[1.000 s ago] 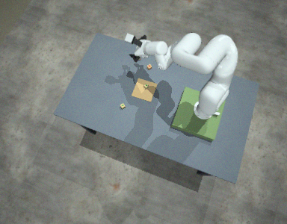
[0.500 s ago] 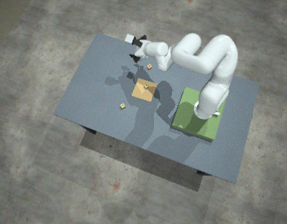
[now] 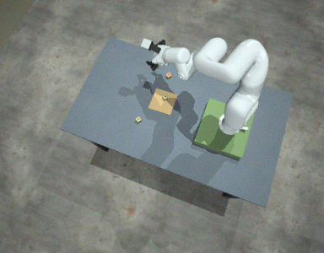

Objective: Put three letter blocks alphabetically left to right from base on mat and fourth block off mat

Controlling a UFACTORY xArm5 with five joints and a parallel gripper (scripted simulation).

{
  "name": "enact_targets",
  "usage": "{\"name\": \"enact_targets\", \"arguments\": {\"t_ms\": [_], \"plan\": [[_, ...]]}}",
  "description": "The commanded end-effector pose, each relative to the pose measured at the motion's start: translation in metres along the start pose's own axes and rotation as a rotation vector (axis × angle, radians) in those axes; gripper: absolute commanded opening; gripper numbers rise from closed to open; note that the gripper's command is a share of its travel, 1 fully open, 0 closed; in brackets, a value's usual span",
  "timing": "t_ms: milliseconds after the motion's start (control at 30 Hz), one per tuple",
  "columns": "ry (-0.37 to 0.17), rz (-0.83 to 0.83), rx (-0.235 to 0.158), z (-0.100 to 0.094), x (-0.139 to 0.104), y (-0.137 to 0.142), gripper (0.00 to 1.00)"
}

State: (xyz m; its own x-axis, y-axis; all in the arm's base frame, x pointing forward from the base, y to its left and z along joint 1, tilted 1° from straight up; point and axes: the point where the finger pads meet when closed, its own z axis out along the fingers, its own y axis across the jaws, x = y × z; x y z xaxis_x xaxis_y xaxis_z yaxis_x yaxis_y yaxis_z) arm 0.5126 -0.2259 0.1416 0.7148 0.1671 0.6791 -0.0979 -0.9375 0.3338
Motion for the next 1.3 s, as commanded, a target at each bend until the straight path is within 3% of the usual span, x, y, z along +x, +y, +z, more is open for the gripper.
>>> {"name": "enact_targets", "arguments": {"t_ms": [0, 633, 833, 933, 1267], "plan": [[0.003, 0.000, -0.002, 0.000, 0.002, 0.001, 1.00], [0.003, 0.000, -0.002, 0.000, 0.002, 0.001, 1.00], [-0.023, 0.043, 0.008, 0.006, 0.000, 0.002, 1.00], [-0.091, 0.148, 0.028, 0.020, -0.003, 0.006, 1.00], [-0.229, 0.356, 0.048, 0.043, -0.011, 0.013, 1.00]]}}
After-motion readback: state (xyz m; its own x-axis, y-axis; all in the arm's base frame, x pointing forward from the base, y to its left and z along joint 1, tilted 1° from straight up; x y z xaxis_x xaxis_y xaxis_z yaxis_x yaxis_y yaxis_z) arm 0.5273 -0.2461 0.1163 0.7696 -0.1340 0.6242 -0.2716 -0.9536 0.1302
